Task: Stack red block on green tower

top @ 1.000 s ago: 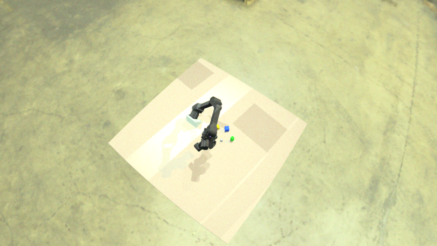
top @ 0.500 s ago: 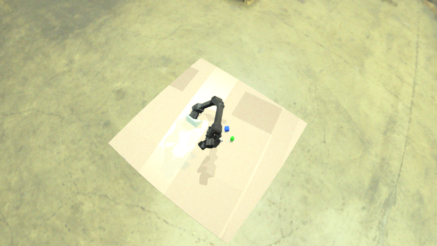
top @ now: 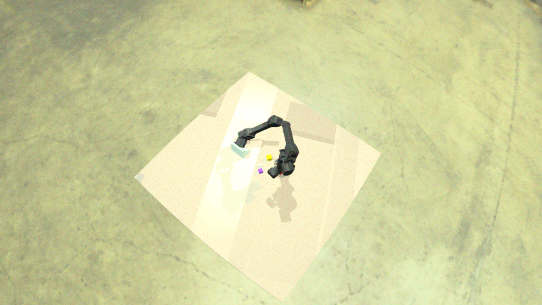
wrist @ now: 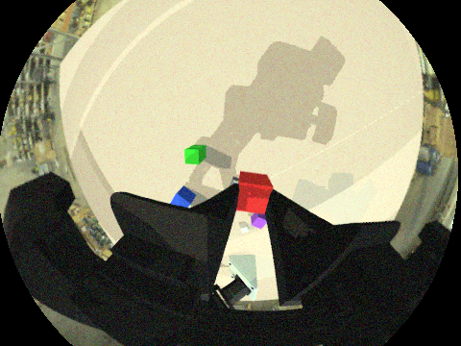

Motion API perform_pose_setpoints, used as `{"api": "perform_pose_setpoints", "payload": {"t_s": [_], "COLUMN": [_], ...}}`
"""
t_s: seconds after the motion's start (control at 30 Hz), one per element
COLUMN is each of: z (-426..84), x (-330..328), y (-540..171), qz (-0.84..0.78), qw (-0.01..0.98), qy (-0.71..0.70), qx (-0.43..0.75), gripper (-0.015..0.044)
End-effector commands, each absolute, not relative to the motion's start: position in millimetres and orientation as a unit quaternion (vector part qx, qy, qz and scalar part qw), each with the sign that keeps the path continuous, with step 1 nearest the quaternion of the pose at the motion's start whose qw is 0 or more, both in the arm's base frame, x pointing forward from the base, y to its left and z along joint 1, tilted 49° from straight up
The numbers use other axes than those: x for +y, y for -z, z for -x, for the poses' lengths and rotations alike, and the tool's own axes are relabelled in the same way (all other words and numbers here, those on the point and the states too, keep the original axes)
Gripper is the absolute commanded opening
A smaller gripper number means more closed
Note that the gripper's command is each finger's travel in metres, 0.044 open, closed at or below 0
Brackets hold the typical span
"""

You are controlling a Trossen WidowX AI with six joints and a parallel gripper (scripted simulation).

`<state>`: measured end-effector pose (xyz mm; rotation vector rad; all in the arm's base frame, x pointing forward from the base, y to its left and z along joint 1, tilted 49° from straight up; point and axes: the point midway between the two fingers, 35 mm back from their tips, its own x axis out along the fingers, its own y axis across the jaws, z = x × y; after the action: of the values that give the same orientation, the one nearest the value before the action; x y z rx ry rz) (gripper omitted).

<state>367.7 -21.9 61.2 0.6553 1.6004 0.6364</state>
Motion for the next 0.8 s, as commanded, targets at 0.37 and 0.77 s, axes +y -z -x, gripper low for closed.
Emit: {"api": "perform_pose_setpoints", "payload": {"t_s": [0.37,0.77], "z": [-368.6,-364.5], "x": [38.0,66.4], "y": [-117.8,-92.2], "qz": [-0.291,-0.292], "qw": [0.600,0.600], "qy": [-0.283,-0.284], "qx": [0.689,0.689], "gripper": [0.0000,0.0000]}}
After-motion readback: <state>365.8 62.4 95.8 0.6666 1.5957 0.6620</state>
